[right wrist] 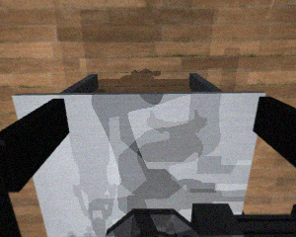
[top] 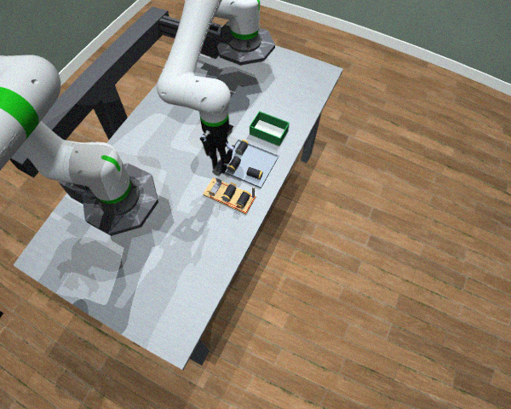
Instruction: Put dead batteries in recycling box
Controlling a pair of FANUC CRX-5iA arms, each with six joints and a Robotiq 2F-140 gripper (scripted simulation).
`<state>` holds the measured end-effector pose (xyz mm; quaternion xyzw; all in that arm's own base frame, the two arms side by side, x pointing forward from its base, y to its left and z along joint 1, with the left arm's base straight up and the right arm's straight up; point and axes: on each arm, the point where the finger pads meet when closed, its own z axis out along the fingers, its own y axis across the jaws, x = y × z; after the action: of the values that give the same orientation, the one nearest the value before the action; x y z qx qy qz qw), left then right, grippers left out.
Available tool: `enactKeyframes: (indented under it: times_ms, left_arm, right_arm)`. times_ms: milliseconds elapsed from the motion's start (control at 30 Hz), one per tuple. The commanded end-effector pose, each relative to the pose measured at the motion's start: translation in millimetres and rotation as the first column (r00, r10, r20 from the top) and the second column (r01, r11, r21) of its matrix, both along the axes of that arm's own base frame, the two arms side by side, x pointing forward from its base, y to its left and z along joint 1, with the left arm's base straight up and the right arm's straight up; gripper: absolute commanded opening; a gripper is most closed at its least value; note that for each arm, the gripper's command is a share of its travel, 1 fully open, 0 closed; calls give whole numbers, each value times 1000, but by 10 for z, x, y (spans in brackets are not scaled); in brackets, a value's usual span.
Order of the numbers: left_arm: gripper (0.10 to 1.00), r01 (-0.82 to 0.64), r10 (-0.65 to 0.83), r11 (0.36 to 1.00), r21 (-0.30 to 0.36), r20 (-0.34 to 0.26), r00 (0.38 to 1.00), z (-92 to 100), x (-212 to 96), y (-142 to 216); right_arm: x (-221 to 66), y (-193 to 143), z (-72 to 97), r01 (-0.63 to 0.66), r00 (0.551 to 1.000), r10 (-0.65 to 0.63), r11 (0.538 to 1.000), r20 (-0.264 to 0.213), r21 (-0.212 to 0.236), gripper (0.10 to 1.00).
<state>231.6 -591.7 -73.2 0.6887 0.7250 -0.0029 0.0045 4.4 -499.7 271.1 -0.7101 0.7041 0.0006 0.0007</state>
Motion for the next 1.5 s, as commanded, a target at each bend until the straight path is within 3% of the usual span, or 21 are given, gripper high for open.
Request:
enactKeyframes:
  times_ms: [0, 933, 1033, 1200, 1467]
  left_arm:
    - [244, -2, 2, 1000, 8, -2, 1000, 1, -80, -274]
    - [244, -2, 2, 1000, 8, -2, 1000, -7, -115, -347]
    - [244, -2, 2, 1000, 8, -2, 1000, -51, -115, -347]
    - [244, -2, 2, 1000, 8, -2, 1000, -579, -115, -348]
    - [244, -2, 2, 1000, 8, -2, 1000, -623, -115, -348]
  right_arm:
    - [-2, -2, 9, 0, 1000, 0, 1000, 0, -2, 1000]
    - [-2, -2, 9, 0, 1000, 0, 1000, 0, -2, 1000]
    - [-2, -2, 9, 0, 1000, 0, 1000, 0, -2, 1000]
    - [-2, -2, 9, 0, 1000, 0, 1000, 0, -2, 1000]
    - [-2, -2, 9, 0, 1000, 0, 1000, 0, -2, 1000]
